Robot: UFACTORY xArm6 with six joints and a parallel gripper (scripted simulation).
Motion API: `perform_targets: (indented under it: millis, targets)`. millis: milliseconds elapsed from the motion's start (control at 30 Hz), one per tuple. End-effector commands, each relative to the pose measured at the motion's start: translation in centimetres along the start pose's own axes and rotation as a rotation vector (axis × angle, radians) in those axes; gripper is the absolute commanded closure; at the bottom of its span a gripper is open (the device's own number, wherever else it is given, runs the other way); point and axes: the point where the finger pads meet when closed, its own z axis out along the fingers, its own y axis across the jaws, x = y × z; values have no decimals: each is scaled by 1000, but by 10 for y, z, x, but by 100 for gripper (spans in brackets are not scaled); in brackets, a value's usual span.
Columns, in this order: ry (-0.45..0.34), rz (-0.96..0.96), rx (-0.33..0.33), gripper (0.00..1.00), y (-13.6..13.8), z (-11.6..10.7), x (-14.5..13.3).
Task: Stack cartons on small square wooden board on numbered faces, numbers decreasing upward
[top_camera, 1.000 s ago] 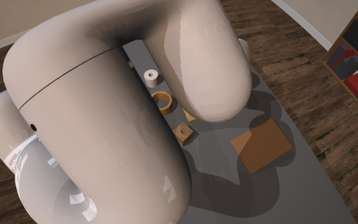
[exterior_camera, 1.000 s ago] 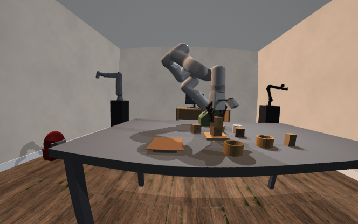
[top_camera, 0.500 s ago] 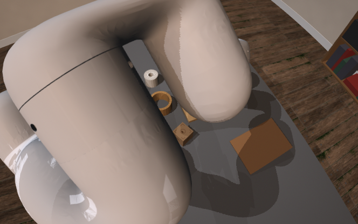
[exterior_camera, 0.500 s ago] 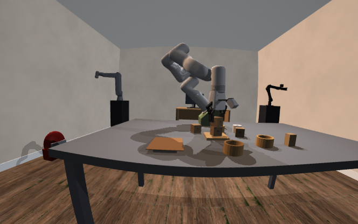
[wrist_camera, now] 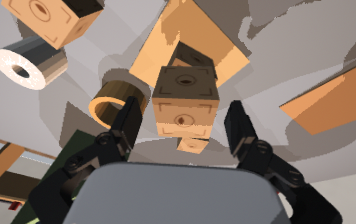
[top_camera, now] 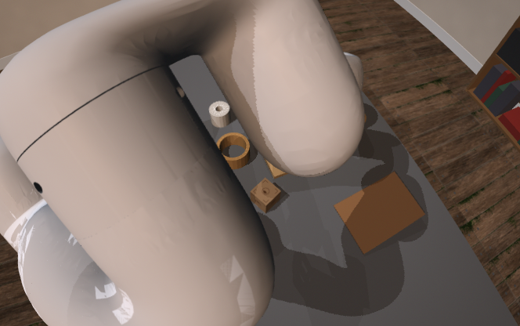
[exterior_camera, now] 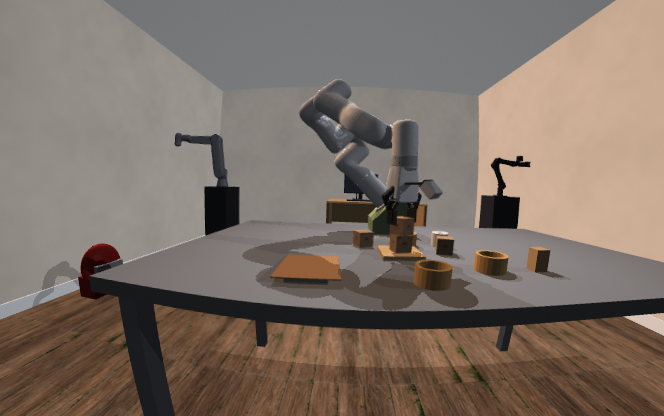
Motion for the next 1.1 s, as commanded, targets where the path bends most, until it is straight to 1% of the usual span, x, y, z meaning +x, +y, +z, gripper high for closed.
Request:
perform_targets:
  millis: [0, 33, 100, 1067]
  targets:
    - [7, 1, -1, 0, 0, -43, 1]
    - [7, 1, 0, 0, 0, -52, 1]
    - [8, 1, 0, 0, 0, -57, 1]
    - [8, 1, 0, 0, 0, -57, 1]
